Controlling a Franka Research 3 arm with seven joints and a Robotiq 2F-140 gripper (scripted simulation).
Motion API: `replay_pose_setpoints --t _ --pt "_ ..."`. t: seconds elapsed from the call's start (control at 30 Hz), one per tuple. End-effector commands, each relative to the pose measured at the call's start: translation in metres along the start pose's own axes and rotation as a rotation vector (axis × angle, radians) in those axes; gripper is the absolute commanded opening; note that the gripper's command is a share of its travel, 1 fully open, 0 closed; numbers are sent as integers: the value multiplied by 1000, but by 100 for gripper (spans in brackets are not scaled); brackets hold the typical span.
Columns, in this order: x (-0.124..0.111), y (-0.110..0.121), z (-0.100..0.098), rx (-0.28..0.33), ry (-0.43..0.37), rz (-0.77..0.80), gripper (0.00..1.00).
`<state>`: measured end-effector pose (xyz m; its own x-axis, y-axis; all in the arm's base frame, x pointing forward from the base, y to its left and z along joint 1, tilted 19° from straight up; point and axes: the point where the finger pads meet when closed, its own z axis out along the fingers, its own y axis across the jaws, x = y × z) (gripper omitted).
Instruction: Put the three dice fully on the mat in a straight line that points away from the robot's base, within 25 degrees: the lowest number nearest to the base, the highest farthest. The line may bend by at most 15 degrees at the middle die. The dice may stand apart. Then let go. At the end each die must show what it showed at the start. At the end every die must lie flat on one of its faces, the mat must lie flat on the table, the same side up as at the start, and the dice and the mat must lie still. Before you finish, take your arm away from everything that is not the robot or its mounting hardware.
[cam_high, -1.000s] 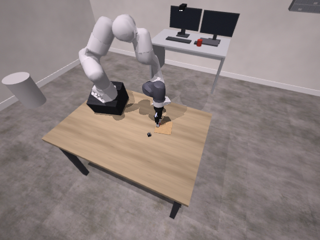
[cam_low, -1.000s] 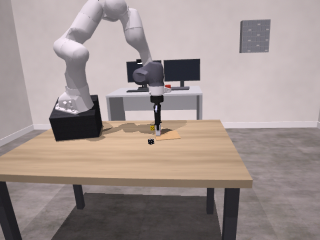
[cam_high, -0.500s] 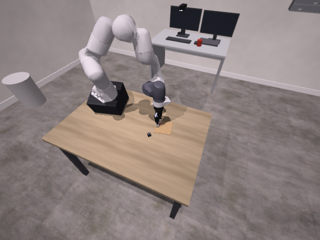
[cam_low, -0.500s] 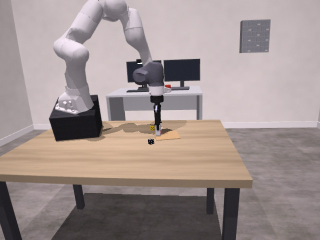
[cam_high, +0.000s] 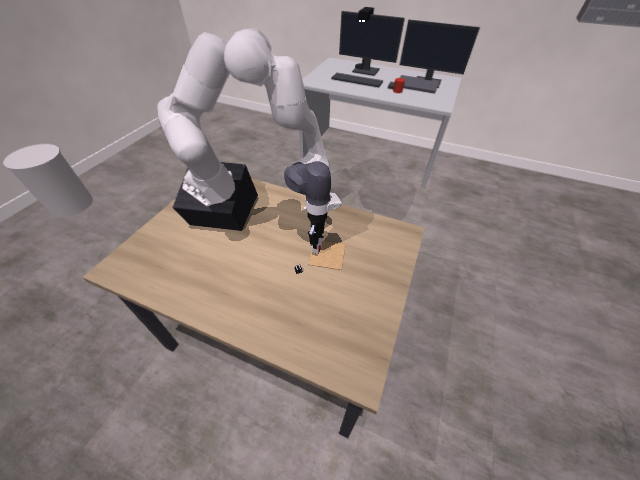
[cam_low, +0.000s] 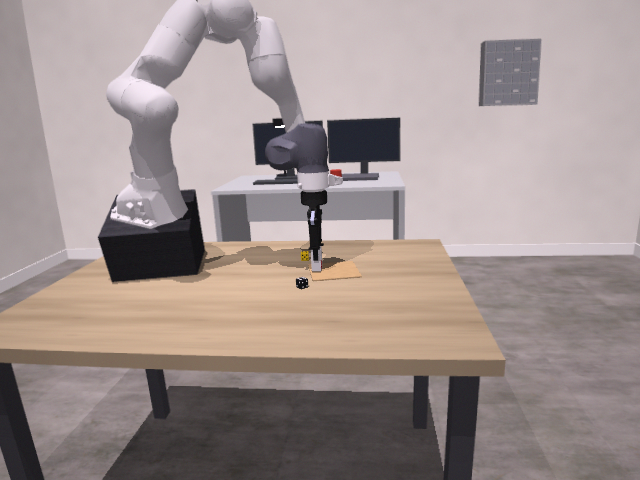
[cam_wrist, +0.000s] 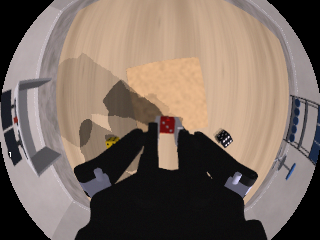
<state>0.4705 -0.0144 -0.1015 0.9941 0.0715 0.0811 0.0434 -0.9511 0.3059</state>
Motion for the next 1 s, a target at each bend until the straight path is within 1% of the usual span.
replay_pose_setpoints --t 0.0,0.07,0.1,0.23,0.27,0.33,0.37,0.43,0.47,0.53,0.57,0.97 --pt "1 0 0 -2 2 -10 13" --pt "1 0 0 -2 2 -10 13" --pt "1 0 0 -2 2 -10 15" --pt "1 0 0 -2 2 -10 15" --pt "1 0 0 -2 2 -10 17" --pt "1 0 0 -2 2 -10 17" --pt "1 0 0 -2 2 -10 20" --pt "1 0 0 -2 2 -10 20" --pt "1 0 0 -2 2 -10 22" --pt "1 0 0 -2 2 -10 22" --pt "1 0 0 -2 2 -10 25" --pt "1 0 0 -2 2 -10 25"
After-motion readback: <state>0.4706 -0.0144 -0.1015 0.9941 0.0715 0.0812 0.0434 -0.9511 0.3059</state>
